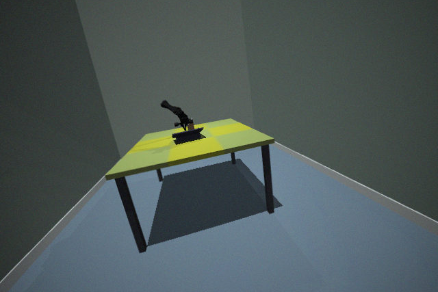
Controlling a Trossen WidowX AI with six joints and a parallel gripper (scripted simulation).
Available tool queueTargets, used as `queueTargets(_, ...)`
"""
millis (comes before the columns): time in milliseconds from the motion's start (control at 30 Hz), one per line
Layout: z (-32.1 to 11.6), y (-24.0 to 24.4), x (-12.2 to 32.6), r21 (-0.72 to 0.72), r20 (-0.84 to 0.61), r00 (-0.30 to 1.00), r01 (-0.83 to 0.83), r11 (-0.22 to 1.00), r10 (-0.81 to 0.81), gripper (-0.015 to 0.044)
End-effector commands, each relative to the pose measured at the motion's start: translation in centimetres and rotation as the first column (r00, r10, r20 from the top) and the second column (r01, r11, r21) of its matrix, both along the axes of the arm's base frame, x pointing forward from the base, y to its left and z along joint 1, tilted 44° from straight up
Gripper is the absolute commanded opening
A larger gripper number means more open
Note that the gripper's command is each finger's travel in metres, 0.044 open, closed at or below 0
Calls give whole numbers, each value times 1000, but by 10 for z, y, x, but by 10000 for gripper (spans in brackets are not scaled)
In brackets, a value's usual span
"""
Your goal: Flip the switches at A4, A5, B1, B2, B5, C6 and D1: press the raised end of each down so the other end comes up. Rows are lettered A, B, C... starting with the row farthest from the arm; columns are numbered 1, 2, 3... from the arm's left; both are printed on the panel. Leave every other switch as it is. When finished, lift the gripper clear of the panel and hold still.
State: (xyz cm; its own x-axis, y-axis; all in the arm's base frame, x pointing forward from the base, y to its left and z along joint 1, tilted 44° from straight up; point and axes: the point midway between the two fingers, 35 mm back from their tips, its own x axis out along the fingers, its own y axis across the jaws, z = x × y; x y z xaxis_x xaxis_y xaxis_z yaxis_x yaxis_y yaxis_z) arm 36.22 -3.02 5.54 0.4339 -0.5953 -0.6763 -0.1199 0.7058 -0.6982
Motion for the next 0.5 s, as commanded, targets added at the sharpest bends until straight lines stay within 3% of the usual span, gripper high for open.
queueTargets(0,-1,0,0,2,-2,1000,-4,1000,4,0)
queueTargets(233,1,1,0,1,-1,1000,1,1000,-1,0)
queueTargets(467,43,39,-25,1,-22,1000,14,1000,-14,0)
